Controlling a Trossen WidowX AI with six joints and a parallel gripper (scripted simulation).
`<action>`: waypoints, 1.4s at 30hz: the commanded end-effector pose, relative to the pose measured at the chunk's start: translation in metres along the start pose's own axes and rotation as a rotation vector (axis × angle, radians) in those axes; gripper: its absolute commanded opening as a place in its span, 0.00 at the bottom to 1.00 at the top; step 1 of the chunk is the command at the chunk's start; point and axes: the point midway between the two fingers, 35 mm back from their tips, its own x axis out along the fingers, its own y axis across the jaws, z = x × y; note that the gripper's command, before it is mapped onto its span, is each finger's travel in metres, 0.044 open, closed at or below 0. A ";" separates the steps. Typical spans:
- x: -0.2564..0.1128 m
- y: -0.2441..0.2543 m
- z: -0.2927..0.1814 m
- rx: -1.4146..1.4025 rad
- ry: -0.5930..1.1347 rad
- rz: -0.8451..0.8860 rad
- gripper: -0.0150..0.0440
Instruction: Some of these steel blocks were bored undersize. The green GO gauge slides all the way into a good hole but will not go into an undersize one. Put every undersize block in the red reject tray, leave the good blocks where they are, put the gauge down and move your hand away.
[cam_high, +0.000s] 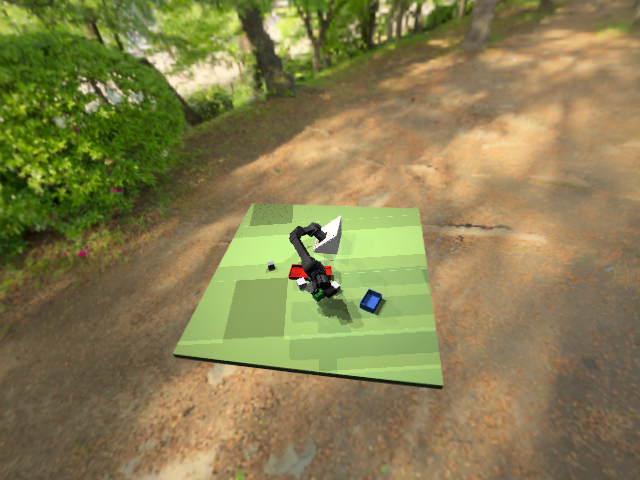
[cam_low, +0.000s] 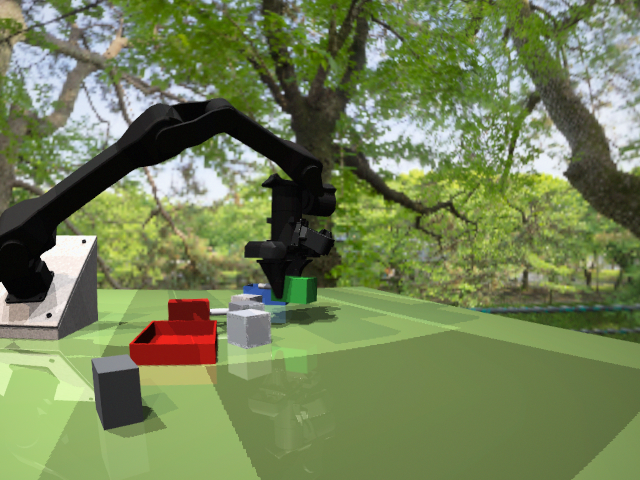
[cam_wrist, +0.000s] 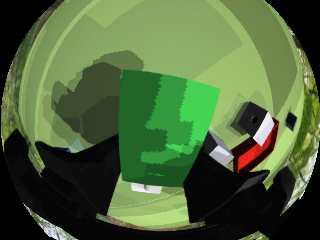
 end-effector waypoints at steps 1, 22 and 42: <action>0.007 0.000 0.001 -0.007 -0.008 0.000 0.25; 0.035 0.001 0.003 -0.006 -0.014 -0.001 0.25; 0.034 0.002 -0.004 -0.006 -0.025 -0.001 0.25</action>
